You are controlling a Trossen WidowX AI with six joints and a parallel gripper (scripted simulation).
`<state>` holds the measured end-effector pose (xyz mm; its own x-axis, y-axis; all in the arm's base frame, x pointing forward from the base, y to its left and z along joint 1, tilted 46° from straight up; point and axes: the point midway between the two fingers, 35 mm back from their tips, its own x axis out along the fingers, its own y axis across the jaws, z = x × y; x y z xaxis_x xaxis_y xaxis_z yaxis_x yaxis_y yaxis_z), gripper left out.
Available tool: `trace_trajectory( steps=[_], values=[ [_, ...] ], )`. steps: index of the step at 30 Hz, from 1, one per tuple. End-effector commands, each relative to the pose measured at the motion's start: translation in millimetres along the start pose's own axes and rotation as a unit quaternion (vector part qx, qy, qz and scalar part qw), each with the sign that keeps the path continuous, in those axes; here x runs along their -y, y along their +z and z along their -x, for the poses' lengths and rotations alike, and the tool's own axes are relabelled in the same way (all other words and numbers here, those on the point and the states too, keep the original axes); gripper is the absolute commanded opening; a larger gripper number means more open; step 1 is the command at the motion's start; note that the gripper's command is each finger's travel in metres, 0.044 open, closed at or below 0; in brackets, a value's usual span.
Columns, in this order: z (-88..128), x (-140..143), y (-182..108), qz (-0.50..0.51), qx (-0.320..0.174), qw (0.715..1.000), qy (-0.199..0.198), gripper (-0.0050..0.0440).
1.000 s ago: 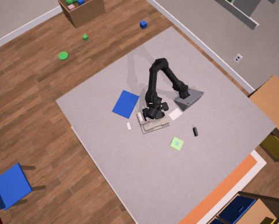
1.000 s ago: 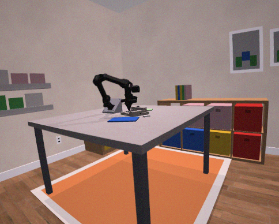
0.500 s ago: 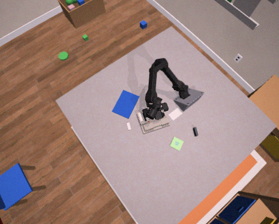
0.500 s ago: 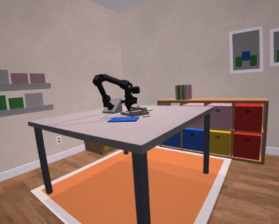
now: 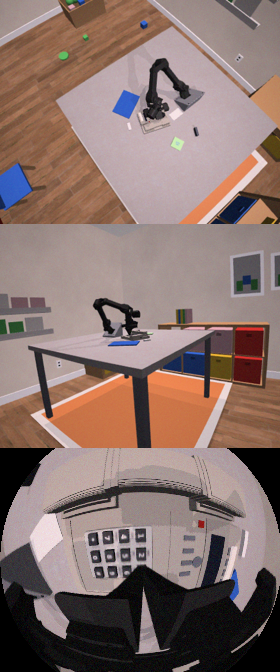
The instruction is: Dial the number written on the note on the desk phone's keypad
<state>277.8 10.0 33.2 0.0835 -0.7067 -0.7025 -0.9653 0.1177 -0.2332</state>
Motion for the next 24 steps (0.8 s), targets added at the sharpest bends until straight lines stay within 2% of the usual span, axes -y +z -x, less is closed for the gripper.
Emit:
trace_trajectory(
  steps=[1, 15, 24],
  values=[
    [-1, 0, 0, 0.002, -0.002, 1.000, -0.001, -0.0050],
    [-1, 0, 0, 0.002, -0.002, 1.000, -0.001, -0.0050],
    [28, 0, 0, 0.002, -0.002, 1.000, -0.001, -0.0050]
  ],
)
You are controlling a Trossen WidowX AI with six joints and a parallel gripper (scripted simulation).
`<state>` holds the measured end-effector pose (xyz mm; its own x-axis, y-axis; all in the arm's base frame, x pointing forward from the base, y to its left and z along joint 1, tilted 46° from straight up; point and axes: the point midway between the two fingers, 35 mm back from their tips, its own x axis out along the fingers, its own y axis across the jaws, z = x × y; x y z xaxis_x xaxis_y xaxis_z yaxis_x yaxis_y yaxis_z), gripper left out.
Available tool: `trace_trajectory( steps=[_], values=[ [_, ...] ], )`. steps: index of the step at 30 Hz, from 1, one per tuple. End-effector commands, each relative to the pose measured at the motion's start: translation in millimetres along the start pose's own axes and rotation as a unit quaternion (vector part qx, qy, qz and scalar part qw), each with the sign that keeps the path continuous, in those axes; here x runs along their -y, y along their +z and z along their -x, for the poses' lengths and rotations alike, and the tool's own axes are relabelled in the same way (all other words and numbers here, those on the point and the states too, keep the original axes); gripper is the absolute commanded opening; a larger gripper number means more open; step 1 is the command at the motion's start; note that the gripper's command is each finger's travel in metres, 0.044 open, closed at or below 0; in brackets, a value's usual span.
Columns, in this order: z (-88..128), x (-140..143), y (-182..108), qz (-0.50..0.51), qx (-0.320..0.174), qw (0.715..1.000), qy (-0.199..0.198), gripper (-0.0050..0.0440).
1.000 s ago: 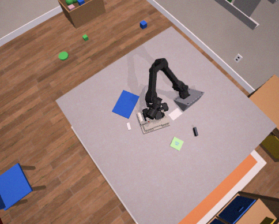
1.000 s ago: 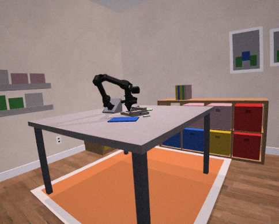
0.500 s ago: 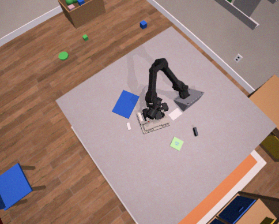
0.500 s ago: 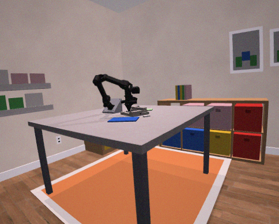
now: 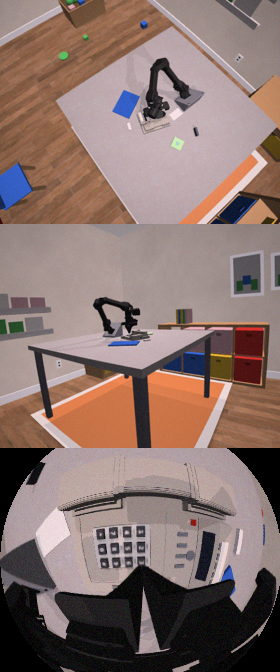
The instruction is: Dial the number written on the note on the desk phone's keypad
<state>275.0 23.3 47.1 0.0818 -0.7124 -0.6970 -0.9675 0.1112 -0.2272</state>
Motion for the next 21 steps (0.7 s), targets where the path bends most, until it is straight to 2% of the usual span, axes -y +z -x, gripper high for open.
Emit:
trace_trajectory(
  steps=[1, 7, 10, 21],
  values=[
    [9, 1, 0, -0.003, 0.002, 1.000, 0.000, -0.0050],
    [9, 1, 1, -0.001, 0.001, 1.000, -0.002, -0.0050],
    [0, 1, 1, -0.003, 0.002, 1.000, -0.001, -0.0050],
    [-9, 1, 1, -0.003, 0.003, 1.000, 0.000, -0.0050]
  ],
)
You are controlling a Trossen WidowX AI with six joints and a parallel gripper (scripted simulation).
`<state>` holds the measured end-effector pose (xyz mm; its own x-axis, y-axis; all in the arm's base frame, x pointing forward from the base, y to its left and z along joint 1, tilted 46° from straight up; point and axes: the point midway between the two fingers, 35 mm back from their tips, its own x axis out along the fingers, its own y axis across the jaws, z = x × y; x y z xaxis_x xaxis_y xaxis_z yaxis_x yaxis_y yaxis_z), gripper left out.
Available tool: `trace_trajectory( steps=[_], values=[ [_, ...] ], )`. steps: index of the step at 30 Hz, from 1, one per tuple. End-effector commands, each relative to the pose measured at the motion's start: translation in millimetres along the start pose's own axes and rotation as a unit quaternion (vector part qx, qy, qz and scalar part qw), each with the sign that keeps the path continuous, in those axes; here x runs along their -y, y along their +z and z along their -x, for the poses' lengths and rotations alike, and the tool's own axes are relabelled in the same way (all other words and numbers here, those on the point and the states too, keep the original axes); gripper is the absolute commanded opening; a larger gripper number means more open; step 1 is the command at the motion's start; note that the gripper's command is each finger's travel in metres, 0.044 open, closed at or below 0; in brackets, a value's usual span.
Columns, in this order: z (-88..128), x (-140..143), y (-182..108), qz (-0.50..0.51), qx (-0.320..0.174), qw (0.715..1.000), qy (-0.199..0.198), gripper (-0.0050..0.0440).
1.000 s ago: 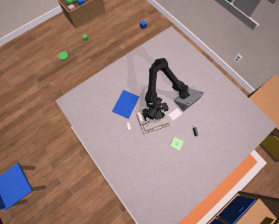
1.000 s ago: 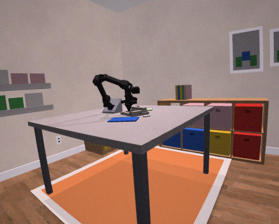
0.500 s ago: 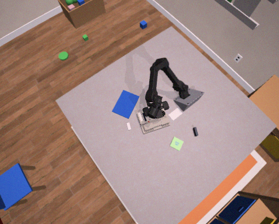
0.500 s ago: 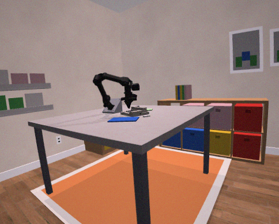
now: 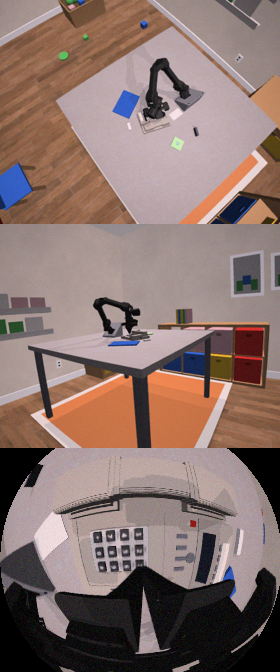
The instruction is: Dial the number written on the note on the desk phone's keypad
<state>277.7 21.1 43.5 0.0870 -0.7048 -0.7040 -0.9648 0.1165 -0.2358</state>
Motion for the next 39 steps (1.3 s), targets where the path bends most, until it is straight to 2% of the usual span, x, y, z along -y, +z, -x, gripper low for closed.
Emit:
trace_trajectory(
  steps=[1, 7, 39],
  values=[
    [-6.7, -1.0, -0.9, 0.002, -0.003, 1.000, 0.001, -0.0050],
    [-14.9, -1.1, -1.1, 0.002, -0.003, 1.000, 0.001, -0.0050],
    [-16.5, -1.1, -1.1, 0.002, -0.003, 1.000, 0.001, -0.0050]
  ],
)
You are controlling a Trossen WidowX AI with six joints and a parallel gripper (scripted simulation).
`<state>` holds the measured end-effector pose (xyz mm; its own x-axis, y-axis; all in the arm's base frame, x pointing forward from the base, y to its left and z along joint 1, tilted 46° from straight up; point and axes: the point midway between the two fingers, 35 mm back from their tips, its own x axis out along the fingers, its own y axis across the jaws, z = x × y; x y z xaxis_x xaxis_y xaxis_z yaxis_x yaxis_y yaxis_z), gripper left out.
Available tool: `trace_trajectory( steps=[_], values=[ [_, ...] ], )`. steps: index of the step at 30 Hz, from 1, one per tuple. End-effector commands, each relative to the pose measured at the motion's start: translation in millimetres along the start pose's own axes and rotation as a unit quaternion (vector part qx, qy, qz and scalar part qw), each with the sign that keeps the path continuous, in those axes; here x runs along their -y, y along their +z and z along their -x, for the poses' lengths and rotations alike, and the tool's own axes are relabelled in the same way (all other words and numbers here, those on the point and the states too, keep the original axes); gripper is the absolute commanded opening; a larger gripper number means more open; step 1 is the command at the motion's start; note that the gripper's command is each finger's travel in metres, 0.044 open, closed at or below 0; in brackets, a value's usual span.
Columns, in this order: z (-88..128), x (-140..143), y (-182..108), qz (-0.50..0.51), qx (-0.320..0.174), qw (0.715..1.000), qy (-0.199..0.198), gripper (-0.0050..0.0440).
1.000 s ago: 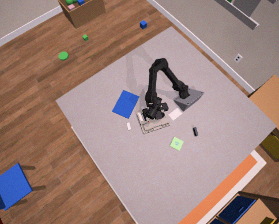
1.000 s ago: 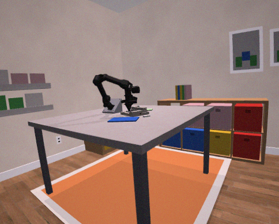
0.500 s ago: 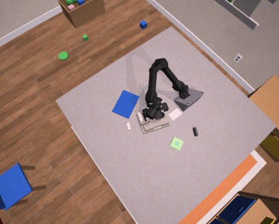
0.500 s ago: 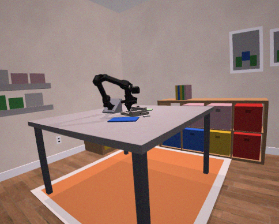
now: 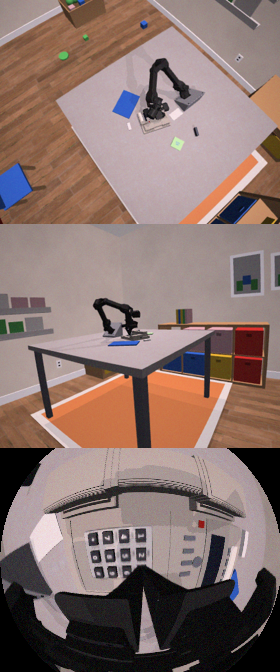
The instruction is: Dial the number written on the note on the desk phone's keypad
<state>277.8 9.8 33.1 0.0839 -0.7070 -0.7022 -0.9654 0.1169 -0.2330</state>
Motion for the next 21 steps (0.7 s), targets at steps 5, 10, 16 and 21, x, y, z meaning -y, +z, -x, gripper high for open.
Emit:
trace_trajectory(
  steps=[5, 10, 16, 21],
  values=[
    [-1, 0, 0, 0.001, -0.001, 1.000, 0.000, -0.0050],
    [-1, 0, 0, 0.001, -0.001, 1.000, 0.000, -0.0050],
    [19, 0, 0, 0.001, -0.001, 1.000, 0.000, -0.0050],
    [28, 0, 0, 0.001, -0.001, 1.000, 0.000, -0.0050]
  ],
)
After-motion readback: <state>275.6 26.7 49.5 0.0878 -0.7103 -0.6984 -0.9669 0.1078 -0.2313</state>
